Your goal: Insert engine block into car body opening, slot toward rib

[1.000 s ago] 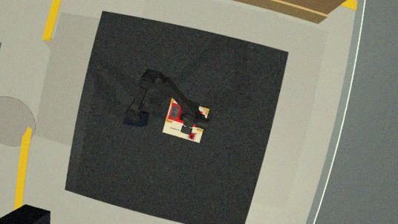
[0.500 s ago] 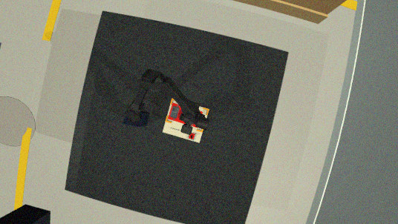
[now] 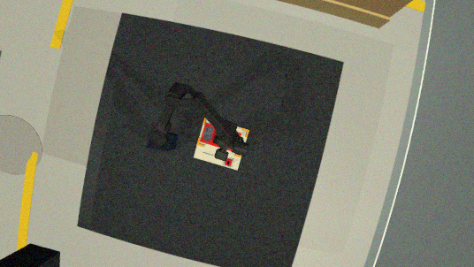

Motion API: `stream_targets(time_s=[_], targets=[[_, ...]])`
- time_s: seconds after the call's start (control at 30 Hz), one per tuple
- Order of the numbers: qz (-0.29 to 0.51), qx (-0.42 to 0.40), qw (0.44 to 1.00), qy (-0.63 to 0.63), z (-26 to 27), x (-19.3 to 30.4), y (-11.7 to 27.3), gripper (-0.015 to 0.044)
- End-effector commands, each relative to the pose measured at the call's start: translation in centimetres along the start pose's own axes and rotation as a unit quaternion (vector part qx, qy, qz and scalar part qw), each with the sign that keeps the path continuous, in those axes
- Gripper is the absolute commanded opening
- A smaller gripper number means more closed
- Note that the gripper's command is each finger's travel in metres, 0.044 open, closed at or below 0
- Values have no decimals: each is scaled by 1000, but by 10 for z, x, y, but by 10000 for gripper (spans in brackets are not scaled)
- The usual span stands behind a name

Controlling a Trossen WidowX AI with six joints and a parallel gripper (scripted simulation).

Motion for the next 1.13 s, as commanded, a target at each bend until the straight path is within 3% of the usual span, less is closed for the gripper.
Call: stream_targets(time_s=[0.0,0.07,0.63,1.1], targets=[[-4,0,1000,4,1,-3,5,440],[-4,0,1000,4,1,-3,5,440],[-4,0,1000,4,1,-3,5,0],[-4,0,1000,4,1,-3,5,0]])
Point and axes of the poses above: the point midway between the two fingers, 35 mm back from their tips, its own y axis back along the fingers, its own z axis across the jaws, x = y × z, the point moved 1 cm from there along y, back along the fingers, and after that the axes turned 11 degrees about y, right-handed, at the moved point
